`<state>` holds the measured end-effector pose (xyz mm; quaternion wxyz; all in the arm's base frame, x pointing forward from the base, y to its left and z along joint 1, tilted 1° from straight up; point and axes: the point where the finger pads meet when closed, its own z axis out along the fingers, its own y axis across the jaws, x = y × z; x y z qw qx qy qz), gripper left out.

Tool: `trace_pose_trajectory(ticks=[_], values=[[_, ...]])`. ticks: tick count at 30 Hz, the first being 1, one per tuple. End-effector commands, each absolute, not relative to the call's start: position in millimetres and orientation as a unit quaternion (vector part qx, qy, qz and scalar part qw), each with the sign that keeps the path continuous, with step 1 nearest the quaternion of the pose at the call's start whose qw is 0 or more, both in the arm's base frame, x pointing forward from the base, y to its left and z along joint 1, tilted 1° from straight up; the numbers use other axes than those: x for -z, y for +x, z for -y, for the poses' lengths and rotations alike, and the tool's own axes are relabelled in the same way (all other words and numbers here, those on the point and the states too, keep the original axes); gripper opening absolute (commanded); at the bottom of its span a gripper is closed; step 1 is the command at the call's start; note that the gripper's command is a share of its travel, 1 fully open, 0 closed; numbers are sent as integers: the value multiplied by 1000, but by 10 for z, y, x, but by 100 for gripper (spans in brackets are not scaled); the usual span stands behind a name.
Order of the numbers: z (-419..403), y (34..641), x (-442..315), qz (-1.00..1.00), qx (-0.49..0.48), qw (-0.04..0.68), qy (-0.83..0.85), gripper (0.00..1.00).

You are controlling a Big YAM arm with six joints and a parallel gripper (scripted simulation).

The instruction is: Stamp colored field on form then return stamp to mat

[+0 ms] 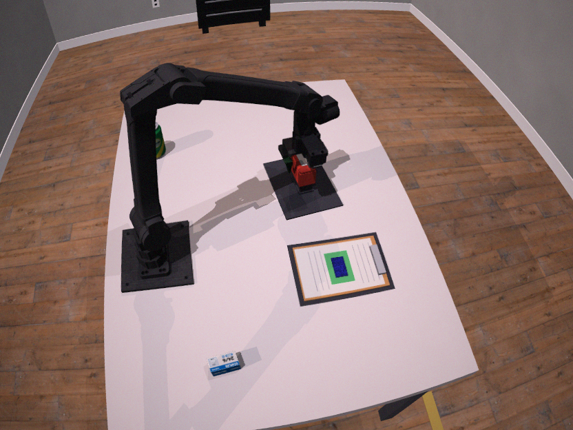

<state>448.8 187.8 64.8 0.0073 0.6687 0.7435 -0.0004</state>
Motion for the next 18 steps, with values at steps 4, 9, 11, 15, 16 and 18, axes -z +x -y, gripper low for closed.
trace_pose_trajectory(ticks=[4,9,11,15,16,18], values=[[-1890,4600,-730,-744,-14,14,668,83],[-1897,4614,-783,-744,-17,16,668,83],[-1936,4689,-1083,-744,-32,23,667,83],[-1957,4641,-1660,-744,-33,23,667,83],[-1961,4631,-1777,-744,-33,23,667,83],[-1965,4621,-1884,-744,-33,23,667,83]])
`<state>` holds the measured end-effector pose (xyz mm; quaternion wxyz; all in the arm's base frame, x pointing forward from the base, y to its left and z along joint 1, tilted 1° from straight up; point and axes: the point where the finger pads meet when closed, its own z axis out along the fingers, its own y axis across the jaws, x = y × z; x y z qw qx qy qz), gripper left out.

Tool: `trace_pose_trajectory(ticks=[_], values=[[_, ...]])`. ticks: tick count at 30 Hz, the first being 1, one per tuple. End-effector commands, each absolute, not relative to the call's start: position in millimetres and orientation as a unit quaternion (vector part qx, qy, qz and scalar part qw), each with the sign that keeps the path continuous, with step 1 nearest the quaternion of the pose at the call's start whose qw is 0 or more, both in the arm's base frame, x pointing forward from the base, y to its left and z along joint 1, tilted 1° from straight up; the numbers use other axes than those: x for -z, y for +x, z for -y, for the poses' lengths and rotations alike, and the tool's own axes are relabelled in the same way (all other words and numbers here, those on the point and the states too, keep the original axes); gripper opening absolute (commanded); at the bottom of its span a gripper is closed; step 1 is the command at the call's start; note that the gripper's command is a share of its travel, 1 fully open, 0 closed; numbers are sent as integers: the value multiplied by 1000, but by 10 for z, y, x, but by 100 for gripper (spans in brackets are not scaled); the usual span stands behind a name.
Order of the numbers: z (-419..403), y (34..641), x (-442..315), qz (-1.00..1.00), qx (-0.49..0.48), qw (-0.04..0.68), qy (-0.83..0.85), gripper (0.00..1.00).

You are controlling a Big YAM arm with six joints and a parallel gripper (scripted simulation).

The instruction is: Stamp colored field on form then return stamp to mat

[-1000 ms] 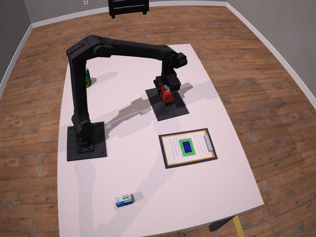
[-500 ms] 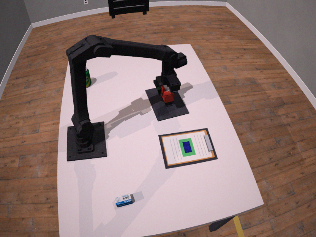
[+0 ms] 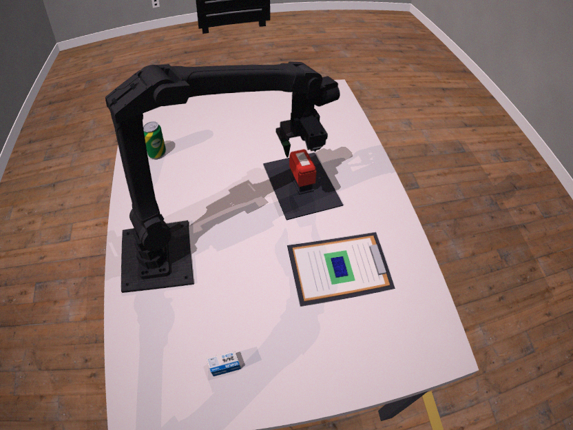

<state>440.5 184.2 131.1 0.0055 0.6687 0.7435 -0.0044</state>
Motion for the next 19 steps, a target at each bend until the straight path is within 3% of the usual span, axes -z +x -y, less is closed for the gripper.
trace_pose_trajectory(ticks=[1,5,11,14,19], values=[[-1965,4622,-1875,-744,-32,22,667,83],[-1892,4452,-1481,-745,11,2,667,83],[-1902,4475,-1481,-745,7,4,667,83],[-1956,4599,-1834,-744,-31,22,667,83],[-1962,4614,-1662,-744,-15,14,667,83]])
